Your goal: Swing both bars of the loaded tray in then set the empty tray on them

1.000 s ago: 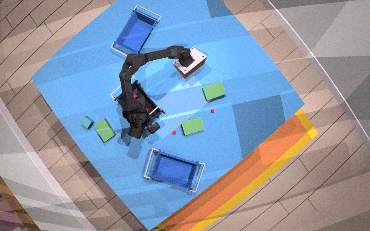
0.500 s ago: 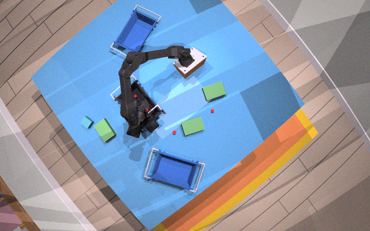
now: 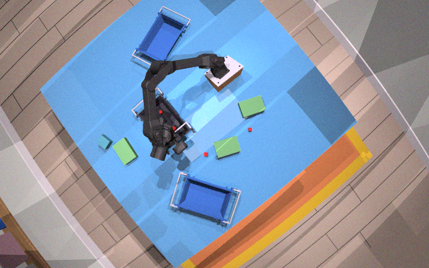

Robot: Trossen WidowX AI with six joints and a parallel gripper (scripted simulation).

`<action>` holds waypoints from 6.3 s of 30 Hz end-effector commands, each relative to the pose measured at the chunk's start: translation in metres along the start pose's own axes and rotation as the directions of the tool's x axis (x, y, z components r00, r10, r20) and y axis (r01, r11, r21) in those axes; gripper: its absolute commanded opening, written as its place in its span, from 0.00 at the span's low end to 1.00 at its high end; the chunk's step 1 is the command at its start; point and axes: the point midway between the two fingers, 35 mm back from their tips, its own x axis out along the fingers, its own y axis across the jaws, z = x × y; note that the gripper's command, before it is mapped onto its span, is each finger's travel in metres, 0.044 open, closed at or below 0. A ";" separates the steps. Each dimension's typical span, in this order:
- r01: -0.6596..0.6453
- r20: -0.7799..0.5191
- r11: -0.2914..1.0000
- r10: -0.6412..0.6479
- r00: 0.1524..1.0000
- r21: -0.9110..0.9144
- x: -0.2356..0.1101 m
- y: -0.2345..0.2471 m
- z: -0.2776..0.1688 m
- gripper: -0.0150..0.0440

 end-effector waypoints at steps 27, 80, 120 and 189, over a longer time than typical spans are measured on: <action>-0.008 -0.008 1.000 0.008 1.000 -0.006 -0.057 -0.028 0.007 0.39; 0.009 -0.002 1.000 -0.009 1.000 0.003 0.023 -0.220 -0.002 0.39; 0.003 -0.005 1.000 -0.003 1.000 -0.005 0.001 -0.166 -0.001 0.39; 0.004 -0.004 1.000 -0.004 1.000 -0.001 0.000 -0.167 -0.001 0.25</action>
